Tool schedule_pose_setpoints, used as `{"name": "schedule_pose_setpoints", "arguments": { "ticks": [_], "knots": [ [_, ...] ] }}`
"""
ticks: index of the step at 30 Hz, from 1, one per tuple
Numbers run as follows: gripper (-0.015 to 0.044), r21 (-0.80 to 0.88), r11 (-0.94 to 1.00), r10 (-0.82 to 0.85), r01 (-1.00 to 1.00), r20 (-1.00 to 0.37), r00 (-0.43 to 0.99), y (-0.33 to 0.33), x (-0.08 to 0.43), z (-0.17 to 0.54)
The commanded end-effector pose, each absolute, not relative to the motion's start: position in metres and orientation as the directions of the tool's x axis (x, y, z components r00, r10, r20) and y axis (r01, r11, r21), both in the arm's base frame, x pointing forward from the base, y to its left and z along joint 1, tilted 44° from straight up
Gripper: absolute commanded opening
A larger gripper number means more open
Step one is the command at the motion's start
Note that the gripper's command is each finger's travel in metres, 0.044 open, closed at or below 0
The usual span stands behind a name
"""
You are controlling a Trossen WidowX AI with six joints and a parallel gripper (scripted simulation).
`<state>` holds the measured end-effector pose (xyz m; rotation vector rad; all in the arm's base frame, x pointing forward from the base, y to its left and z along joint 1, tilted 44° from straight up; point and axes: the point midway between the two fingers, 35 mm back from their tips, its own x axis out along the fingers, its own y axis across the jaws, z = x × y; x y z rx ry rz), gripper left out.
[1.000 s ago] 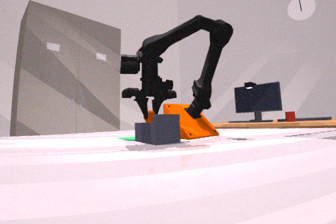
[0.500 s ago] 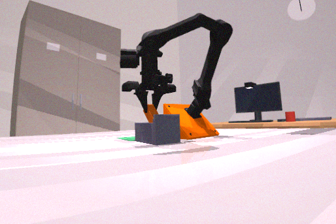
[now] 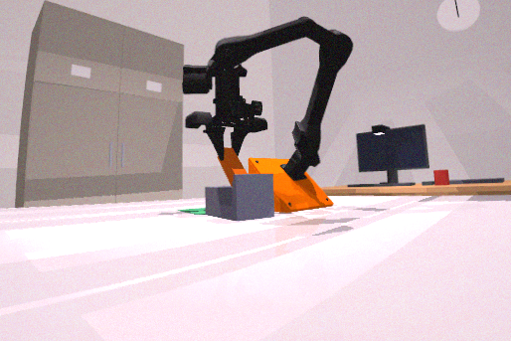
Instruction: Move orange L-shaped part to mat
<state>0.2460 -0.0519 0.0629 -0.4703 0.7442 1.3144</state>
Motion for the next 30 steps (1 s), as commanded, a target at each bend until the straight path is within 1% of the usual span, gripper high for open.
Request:
{"name": "schedule_pose_setpoints", "arguments": {
  "ticks": [1, 17, 25, 30],
  "knots": [
    [0.0, 0.091, 0.212, 0.689, -0.973, -0.72, 0.083, -0.056, 0.247, 0.068],
    [0.0, 0.092, 0.212, 0.689, -0.973, -0.72, 0.082, -0.074, 0.245, 0.086],
    [0.0, 0.092, 0.212, 0.689, -0.973, -0.72, 0.082, -0.076, 0.244, 0.088],
    [0.0, 0.092, 0.213, 0.688, -0.973, -0.721, 0.082, -0.085, 0.24, 0.077]
  ]
}}
